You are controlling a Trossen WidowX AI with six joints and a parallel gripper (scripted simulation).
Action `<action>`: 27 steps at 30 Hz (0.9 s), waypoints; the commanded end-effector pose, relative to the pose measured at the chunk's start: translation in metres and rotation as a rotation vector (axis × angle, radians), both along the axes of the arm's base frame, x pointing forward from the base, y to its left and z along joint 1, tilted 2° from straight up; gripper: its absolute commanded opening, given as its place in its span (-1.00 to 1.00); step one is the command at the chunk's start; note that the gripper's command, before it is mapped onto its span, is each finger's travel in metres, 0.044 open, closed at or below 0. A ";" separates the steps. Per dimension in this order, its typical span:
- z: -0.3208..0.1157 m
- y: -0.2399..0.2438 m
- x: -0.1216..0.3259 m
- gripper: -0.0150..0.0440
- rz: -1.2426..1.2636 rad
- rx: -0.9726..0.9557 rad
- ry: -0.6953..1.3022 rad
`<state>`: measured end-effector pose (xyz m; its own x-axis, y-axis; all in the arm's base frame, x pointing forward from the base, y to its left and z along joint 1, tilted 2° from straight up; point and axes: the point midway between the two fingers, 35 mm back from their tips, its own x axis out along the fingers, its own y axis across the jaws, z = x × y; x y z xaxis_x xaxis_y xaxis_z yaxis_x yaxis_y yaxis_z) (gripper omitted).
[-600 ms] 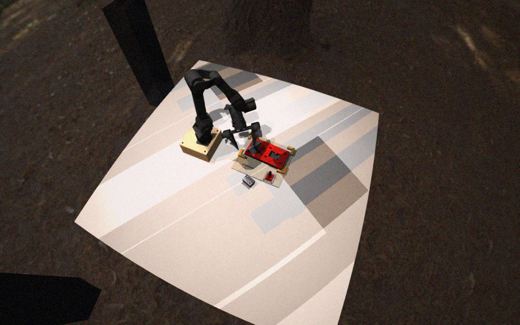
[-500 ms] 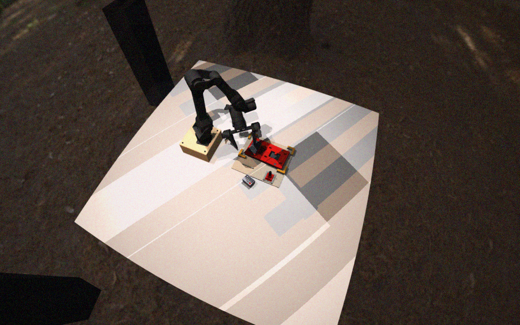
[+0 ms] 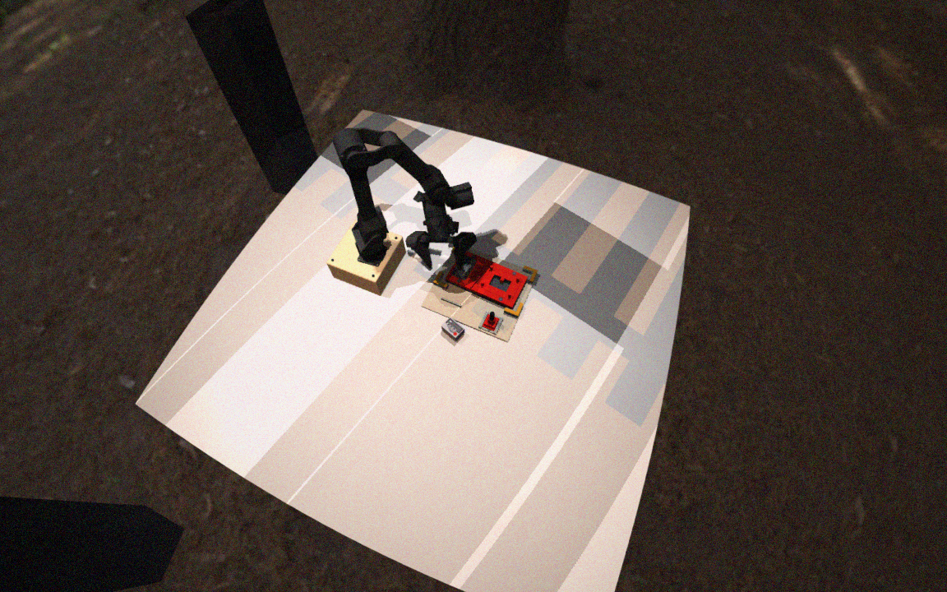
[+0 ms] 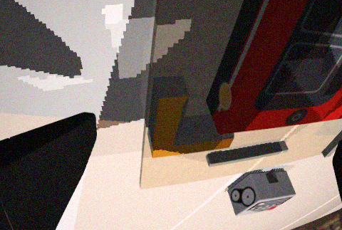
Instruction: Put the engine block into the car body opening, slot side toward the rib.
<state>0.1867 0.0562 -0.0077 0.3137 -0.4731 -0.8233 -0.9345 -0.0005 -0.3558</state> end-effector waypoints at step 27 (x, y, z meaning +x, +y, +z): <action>0.009 -0.006 0.006 1.00 -0.919 0.417 -0.175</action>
<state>0.1907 0.0496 -0.0013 0.1151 -0.3046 -0.9455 -0.5188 0.7933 -0.3187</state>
